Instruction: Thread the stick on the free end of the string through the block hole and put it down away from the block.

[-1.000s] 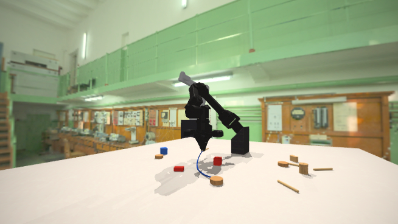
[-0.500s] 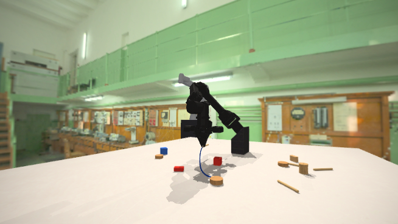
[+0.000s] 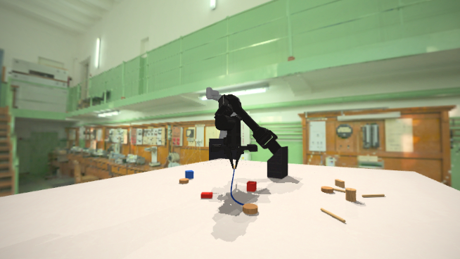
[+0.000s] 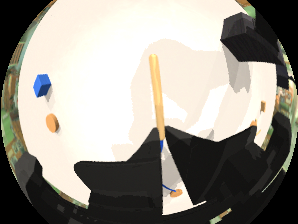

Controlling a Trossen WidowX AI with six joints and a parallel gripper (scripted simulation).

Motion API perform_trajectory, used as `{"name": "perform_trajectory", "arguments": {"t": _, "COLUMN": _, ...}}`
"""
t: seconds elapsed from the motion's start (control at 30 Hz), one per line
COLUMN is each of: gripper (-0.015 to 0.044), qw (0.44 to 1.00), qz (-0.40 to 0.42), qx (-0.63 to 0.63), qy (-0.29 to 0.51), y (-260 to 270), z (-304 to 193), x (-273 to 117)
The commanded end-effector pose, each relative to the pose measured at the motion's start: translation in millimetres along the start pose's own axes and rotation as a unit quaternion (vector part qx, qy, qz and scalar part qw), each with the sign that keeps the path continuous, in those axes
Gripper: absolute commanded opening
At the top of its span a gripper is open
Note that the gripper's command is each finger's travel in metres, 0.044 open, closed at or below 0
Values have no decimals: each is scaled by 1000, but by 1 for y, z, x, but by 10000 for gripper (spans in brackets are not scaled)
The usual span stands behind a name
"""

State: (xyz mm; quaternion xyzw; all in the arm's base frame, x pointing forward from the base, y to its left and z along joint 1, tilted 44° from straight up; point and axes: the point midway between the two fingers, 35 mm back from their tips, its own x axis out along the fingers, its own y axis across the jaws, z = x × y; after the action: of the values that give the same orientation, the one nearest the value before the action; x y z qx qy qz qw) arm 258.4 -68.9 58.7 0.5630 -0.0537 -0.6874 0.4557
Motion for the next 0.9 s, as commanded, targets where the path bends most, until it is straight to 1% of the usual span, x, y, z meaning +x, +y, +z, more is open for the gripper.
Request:
{"name": "perform_trajectory", "arguments": {"t": 0.0, "gripper": 0, "qw": 997, "qz": -6, "qx": -82, "qy": -2, "y": -1, "z": -3, "x": -1}}
{"name": "perform_trajectory", "arguments": {"t": 0.2, "gripper": 0, "qw": 981, "qz": -11, "qx": -195, "qy": -3, "y": -1, "z": -6, "x": -4}}
{"name": "perform_trajectory", "arguments": {"t": 0.43, "gripper": 0, "qw": 946, "qz": -17, "qx": -324, "qy": -4, "y": -1, "z": -9, "x": -8}}
{"name": "perform_trajectory", "arguments": {"t": 0.63, "gripper": 0, "qw": 902, "qz": -22, "qx": -430, "qy": -4, "y": 0, "z": -12, "x": -10}}
{"name": "perform_trajectory", "arguments": {"t": 0.87, "gripper": 0, "qw": 837, "qz": -28, "qx": -547, "qy": -3, "y": 0, "z": -16, "x": -14}}
